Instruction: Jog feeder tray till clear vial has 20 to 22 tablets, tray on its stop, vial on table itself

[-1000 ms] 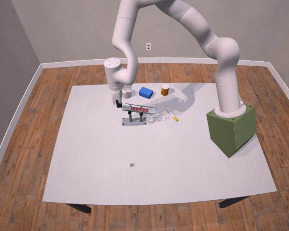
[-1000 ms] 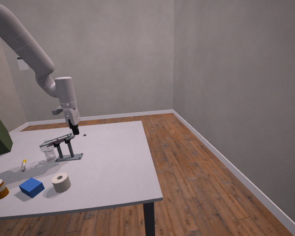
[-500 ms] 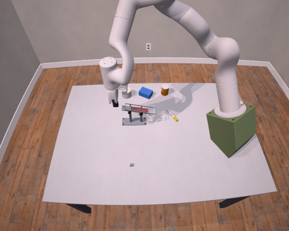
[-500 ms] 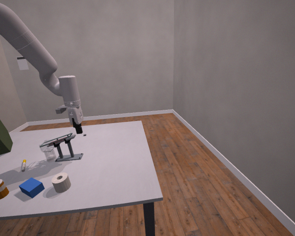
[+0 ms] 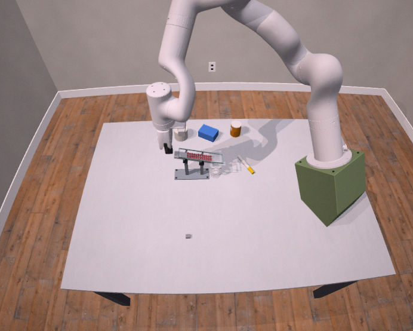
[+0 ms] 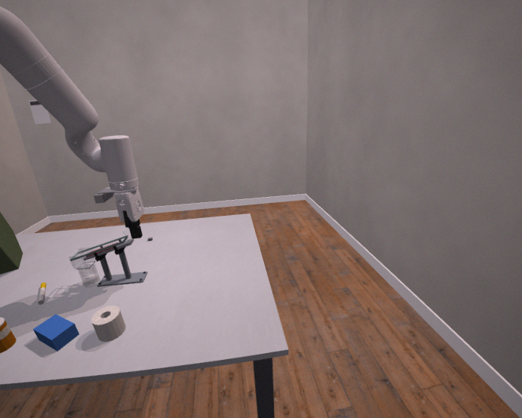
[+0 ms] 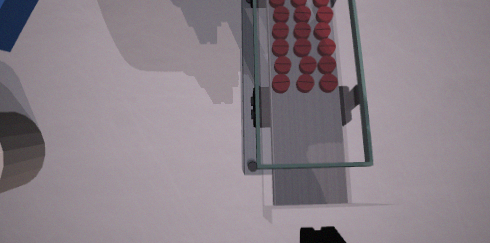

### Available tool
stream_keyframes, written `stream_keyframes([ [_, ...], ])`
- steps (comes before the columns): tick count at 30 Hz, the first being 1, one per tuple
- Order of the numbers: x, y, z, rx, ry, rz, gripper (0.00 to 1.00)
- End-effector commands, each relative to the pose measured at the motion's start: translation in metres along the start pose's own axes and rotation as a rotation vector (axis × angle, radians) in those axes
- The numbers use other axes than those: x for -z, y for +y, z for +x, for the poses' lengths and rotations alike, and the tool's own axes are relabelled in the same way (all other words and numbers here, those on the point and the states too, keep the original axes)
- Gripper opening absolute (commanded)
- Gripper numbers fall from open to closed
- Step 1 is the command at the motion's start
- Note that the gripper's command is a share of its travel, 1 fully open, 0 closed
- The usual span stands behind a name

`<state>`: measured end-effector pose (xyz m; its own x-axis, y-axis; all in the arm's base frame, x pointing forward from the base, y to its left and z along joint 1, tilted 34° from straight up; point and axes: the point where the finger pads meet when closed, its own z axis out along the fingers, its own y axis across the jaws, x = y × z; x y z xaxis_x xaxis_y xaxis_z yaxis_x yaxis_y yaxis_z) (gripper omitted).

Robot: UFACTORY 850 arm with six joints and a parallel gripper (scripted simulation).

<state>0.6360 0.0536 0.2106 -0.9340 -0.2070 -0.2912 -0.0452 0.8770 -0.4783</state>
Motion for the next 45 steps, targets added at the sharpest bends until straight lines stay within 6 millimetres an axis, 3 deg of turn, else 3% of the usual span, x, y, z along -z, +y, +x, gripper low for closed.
stream_keyframes([
  [1, -0.001, 0.0, 0.007, -0.001, -0.003, 0.0, 0.0],
  [8, -0.001, 0.0, 0.007, -0.001, -0.003, 0.0, 0.0],
  [11, 0.0, 0.0, 0.003, -0.001, -0.003, 0.0, 0.0],
  [14, 0.004, 0.0, -0.015, -0.001, -0.003, 0.0, 0.0],
  [21, 0.005, 0.0, -0.016, -0.001, -0.003, 0.0, 0.0],
  [38, -0.002, 0.0, 0.01, -0.001, -0.003, 0.0, 0.0],
  [43, 0.004, 0.0, -0.015, -0.001, -0.003, 0.0, 0.0],
  [45, 0.004, 0.0, -0.015, -0.001, -0.003, 0.0, 0.0],
])
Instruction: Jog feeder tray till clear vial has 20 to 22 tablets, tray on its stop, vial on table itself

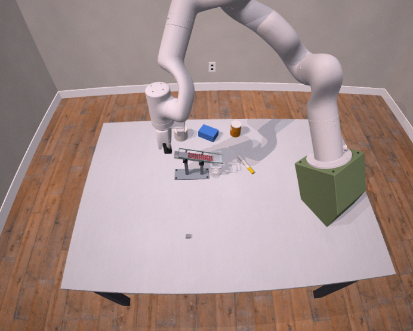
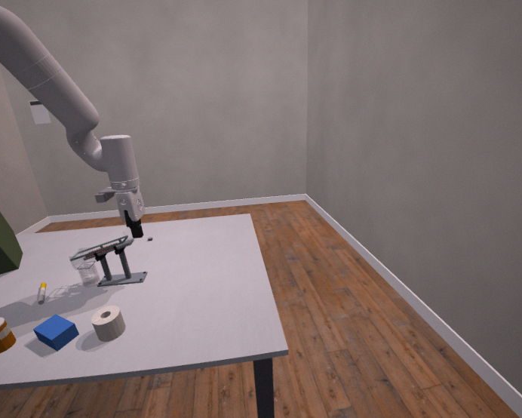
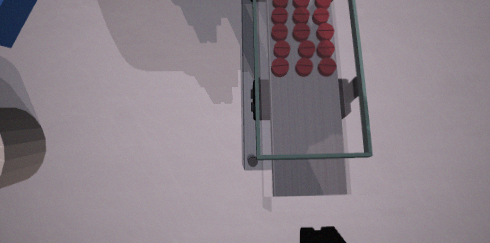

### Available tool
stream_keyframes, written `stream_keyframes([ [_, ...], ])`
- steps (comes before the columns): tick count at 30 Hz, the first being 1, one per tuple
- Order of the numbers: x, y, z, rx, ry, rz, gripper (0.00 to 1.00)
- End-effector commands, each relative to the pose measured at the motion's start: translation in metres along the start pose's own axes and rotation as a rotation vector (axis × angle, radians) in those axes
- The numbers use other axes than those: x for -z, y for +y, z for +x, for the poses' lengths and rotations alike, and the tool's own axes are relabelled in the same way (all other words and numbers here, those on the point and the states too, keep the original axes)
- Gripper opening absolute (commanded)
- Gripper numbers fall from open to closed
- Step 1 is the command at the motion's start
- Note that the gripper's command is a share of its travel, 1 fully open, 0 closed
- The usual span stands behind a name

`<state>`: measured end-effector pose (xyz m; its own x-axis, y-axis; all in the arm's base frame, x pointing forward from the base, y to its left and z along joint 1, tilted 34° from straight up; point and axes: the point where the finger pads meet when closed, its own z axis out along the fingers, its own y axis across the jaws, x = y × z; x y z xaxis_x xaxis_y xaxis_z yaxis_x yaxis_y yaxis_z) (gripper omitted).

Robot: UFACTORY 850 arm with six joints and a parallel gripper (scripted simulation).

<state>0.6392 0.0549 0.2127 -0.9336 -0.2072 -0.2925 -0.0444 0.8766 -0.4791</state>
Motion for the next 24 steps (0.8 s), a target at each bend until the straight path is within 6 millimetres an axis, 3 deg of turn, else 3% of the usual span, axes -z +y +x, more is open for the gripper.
stream_keyframes([
  [1, 0.003, 0.0, -0.012, 0.0, -0.001, -0.001, 0.0],
  [10, 0.003, 0.0, -0.01, 0.0, -0.001, -0.001, 0.0],
  [24, -0.003, 0.0, 0.014, 0.0, -0.001, -0.001, 0.0],
])
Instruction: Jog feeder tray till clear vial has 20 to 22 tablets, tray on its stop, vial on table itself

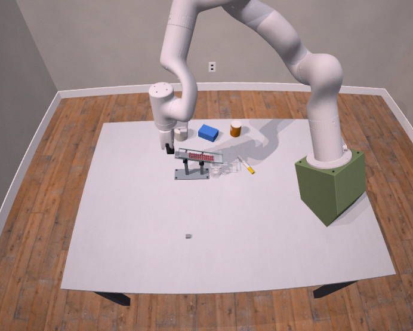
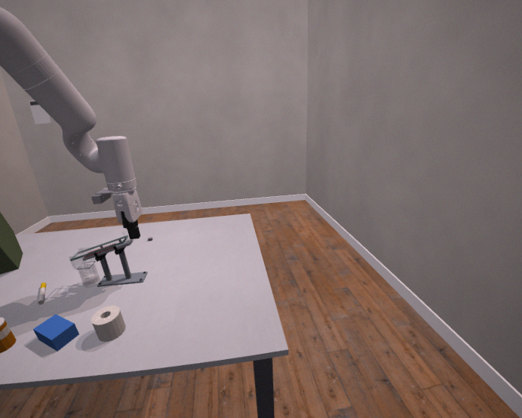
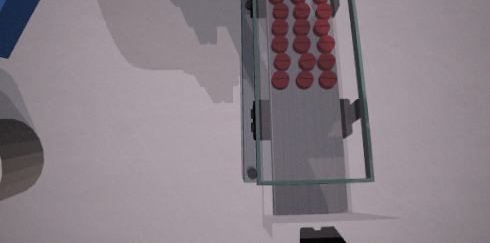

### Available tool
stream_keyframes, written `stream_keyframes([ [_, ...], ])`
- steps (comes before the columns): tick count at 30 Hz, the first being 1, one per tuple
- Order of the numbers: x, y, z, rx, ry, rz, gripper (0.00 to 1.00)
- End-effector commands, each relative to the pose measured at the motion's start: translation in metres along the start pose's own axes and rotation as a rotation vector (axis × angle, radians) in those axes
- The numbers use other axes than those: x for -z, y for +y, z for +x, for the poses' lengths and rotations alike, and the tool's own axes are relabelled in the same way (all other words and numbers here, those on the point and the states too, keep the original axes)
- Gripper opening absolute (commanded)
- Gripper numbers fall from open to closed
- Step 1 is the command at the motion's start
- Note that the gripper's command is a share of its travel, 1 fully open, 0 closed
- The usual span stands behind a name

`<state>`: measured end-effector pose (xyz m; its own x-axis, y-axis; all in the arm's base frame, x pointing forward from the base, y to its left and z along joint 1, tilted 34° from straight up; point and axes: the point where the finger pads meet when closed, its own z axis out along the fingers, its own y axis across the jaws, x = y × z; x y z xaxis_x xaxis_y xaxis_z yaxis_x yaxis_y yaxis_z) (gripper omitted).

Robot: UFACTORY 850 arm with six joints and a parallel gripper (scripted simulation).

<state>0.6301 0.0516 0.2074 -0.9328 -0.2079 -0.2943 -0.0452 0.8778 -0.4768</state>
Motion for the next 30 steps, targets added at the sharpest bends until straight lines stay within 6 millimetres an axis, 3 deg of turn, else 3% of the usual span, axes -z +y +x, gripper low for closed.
stream_keyframes([
  [1, 0.0, 0.0, 0.003, 0.0, 0.001, 0.002, 0.0],
  [6, 0.006, 0.0, -0.022, 0.0, 0.001, 0.002, 0.0],
  [22, 0.006, 0.0, -0.022, 0.0, 0.001, 0.002, 0.0],
  [30, 0.002, 0.0, -0.006, 0.0, 0.001, 0.002, 0.0],
])
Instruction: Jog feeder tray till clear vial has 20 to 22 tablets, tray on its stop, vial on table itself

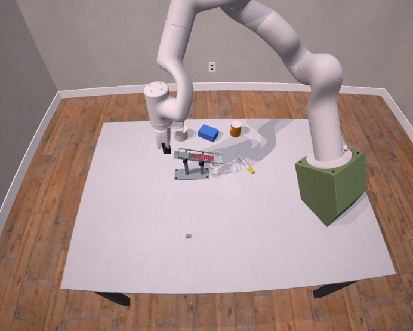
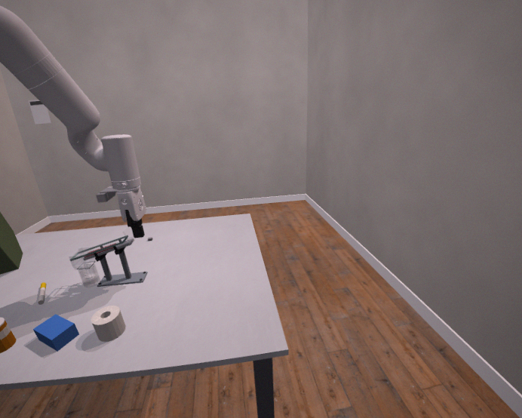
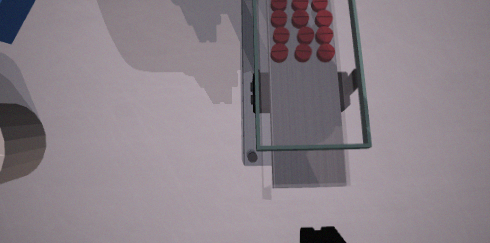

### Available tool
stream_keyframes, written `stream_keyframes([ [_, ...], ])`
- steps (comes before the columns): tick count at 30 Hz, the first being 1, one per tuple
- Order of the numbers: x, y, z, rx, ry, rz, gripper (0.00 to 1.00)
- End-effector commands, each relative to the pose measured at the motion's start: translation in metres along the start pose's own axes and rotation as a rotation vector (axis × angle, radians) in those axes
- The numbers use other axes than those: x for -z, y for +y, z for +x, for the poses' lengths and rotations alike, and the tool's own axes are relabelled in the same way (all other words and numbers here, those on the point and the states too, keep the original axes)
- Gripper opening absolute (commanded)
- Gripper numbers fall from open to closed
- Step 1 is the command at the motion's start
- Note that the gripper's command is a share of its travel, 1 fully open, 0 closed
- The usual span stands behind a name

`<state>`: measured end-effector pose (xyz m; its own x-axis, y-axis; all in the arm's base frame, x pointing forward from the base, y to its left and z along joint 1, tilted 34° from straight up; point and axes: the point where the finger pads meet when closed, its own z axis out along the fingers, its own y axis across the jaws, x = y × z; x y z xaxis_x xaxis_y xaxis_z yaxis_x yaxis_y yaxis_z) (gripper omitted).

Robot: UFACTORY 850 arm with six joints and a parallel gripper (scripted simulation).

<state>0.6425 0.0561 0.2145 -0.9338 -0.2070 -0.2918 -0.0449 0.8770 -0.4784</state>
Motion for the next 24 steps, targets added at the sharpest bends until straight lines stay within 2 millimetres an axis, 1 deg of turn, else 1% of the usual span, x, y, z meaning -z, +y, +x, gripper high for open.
stream_keyframes([
  [1, -0.003, 0.0, 0.012, 0.0, -0.002, 0.0, 0.0],
  [4, -0.004, 0.0, 0.018, 0.0, -0.002, 0.0, 0.0],
  [7, -0.004, 0.0, 0.019, 0.0, -0.002, 0.0, 0.0],
  [9, -0.003, 0.0, 0.014, 0.0, -0.002, 0.0, 0.0],
  [11, 0.001, 0.0, -0.002, 0.0, -0.002, 0.0, 0.0],
  [12, 0.002, 0.0, -0.007, 0.0, -0.002, 0.0, 0.0],
  [24, 0.002, 0.0, -0.007, 0.0, -0.002, 0.0, 0.0],
])
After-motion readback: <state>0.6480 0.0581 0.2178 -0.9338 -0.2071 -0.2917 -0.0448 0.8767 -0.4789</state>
